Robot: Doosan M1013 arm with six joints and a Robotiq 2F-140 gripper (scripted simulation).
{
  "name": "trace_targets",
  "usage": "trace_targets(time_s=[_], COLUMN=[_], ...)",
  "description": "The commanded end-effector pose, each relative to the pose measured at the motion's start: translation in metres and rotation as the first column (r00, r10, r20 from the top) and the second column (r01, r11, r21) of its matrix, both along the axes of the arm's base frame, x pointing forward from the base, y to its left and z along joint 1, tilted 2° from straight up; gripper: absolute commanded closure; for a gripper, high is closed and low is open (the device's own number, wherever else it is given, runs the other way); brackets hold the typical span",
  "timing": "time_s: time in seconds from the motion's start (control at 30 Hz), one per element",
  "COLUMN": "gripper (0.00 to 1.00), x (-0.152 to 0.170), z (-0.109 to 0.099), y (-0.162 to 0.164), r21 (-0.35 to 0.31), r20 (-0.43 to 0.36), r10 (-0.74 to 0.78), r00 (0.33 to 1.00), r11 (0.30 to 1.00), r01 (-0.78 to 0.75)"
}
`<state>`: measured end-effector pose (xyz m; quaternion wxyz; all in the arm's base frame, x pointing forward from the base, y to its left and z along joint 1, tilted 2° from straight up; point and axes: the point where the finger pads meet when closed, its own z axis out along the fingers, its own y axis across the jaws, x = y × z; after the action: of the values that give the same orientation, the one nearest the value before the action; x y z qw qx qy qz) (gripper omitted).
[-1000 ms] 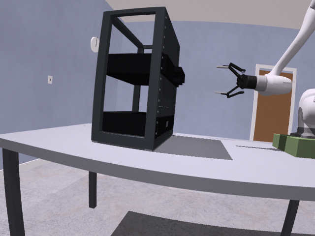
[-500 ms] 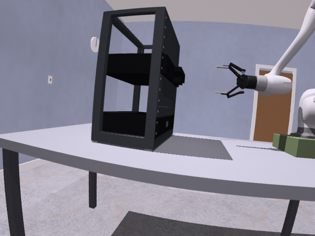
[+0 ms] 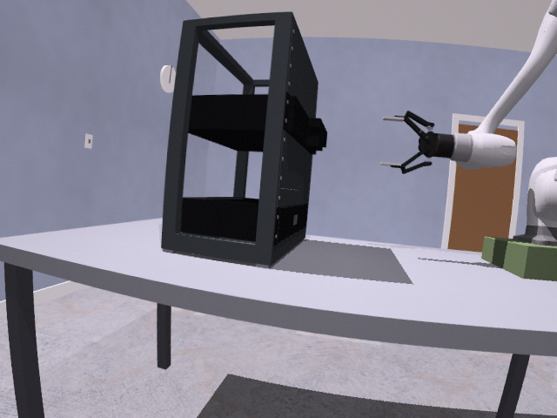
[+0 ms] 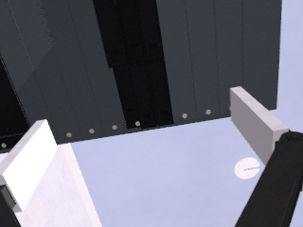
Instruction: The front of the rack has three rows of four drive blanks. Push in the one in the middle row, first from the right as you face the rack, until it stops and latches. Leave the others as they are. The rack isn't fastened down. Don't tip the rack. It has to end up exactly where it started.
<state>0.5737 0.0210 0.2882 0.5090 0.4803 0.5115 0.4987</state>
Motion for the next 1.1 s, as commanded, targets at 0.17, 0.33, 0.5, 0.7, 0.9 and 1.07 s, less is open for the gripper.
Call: trace_targets(time_s=[0.17, 0.33, 0.5, 0.7, 0.9, 1.07], gripper=[0.0, 0.0, 0.0, 0.0, 0.0, 0.0], x=[0.0, 0.0, 0.0, 0.0, 0.0, 0.0054], z=[0.0, 0.0, 0.0, 0.0, 0.0, -0.0011], y=[0.0, 0.0, 0.0, 0.0, 0.0, -0.0008], r21=[0.0, 0.0, 0.0, 0.0, 0.0, 0.002], r20=[0.0, 0.0, 0.0, 0.0, 0.0, 0.001], r10=[0.0, 0.0, 0.0, 0.0, 0.0, 0.001], r00=[1.0, 1.0, 1.0, 1.0, 1.0, 1.0], r11=[1.0, 1.0, 1.0, 1.0, 1.0, 1.0], r01=[0.0, 0.0, 0.0, 0.0, 0.0, -0.001])
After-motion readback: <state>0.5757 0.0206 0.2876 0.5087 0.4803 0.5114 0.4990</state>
